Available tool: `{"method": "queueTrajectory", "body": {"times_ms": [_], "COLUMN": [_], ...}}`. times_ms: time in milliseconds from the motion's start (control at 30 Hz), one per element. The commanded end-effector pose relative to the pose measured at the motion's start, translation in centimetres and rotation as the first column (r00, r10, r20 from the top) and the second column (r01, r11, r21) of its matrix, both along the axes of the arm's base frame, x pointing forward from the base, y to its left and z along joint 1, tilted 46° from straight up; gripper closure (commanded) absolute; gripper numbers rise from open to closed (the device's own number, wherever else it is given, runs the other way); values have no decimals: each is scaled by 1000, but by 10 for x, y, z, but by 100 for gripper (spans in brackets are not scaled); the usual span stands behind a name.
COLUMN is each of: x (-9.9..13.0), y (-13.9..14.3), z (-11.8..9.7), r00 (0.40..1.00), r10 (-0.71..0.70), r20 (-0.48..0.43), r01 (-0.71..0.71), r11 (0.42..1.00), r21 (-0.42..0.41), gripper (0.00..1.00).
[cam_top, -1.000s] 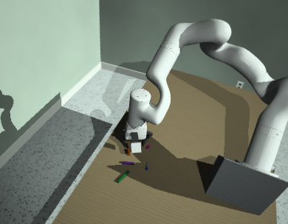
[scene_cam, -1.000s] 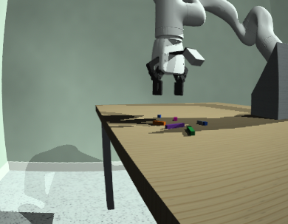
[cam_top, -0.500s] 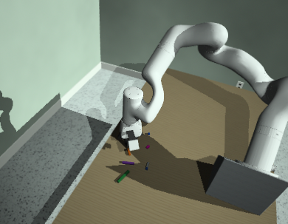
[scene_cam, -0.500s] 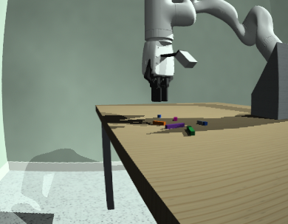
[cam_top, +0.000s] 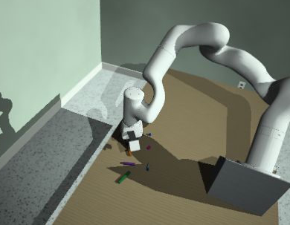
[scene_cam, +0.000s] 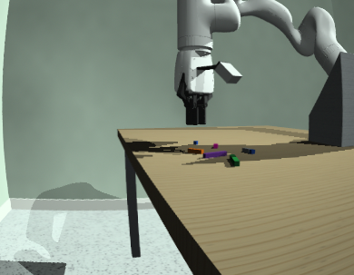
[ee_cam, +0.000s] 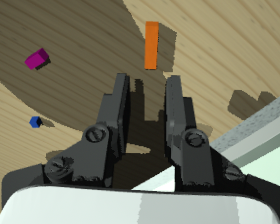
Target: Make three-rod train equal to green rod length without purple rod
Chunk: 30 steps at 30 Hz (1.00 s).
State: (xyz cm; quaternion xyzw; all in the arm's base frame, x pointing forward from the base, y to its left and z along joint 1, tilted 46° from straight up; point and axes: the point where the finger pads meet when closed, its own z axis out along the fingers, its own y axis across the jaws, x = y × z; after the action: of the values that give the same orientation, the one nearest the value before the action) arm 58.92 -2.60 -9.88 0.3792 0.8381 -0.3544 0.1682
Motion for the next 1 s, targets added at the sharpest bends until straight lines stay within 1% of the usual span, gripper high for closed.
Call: {"method": "queueTrajectory", "body": {"times_ms": [0,567,967], "x": [1,1,1], "y": [1,-1,-9], "z": [1,-1,-9], "r00": [1000,1000,1000], "r10": [1,1,1], "r20": [1,1,1], "r01": [-1,-1,-1], "r11": [1000,1000,1000], "r21": [1,0,0], "gripper": [76,76,76]}}
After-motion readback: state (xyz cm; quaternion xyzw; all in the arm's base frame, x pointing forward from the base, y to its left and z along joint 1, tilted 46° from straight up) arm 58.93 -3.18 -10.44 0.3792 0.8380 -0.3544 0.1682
